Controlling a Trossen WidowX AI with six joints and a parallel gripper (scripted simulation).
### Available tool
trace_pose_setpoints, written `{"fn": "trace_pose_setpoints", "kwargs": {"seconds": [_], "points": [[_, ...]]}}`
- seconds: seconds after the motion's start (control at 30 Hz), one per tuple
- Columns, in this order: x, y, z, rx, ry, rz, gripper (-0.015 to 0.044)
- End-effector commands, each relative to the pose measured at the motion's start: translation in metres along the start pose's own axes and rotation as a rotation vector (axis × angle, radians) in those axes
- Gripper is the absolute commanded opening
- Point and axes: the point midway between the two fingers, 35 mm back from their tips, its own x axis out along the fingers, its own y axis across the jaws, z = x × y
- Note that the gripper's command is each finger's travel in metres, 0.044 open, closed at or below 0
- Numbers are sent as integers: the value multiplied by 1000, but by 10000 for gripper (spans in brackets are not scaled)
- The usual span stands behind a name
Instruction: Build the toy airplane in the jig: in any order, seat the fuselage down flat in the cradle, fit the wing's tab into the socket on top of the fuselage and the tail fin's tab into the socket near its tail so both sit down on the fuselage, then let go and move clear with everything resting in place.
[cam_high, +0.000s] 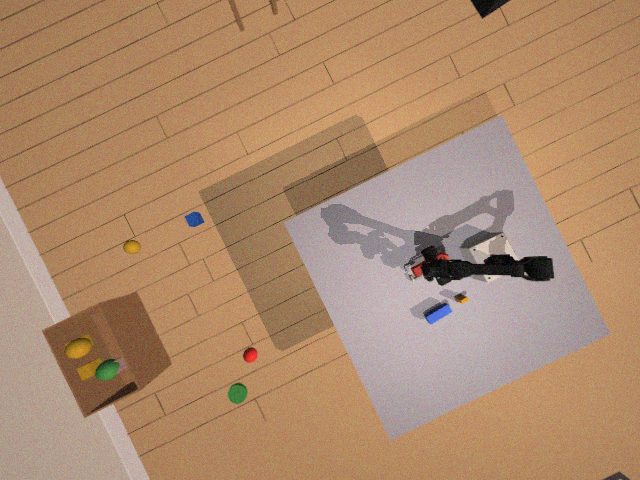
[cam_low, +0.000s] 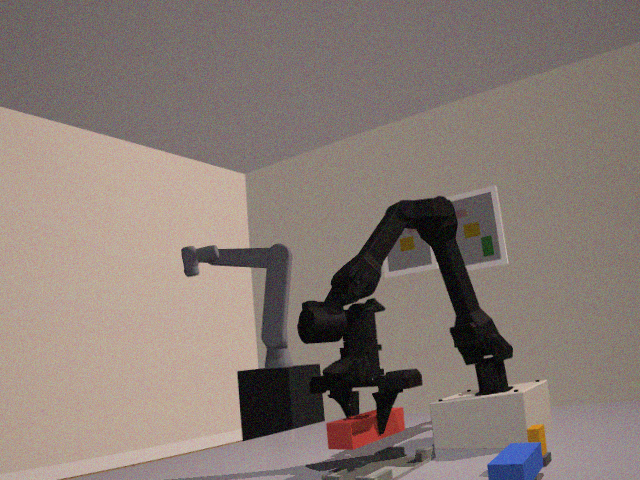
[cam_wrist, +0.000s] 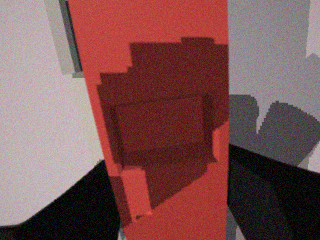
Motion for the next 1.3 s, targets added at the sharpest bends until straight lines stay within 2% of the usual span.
{"fn": "trace_pose_setpoints", "kwargs": {"seconds": [0.0, 0.8, 0.97, 1.13, 1.27], "points": [[7, 0, -2, -5, 9, 1, 197], [38, 0, -3, -5, 9, 1, 197], [36, 0, -1, 0, 3, 1, 163], [36, 0, -1, 0, 3, 1, 32], [36, 0, -1, 0, 3, 1, 137]]}}
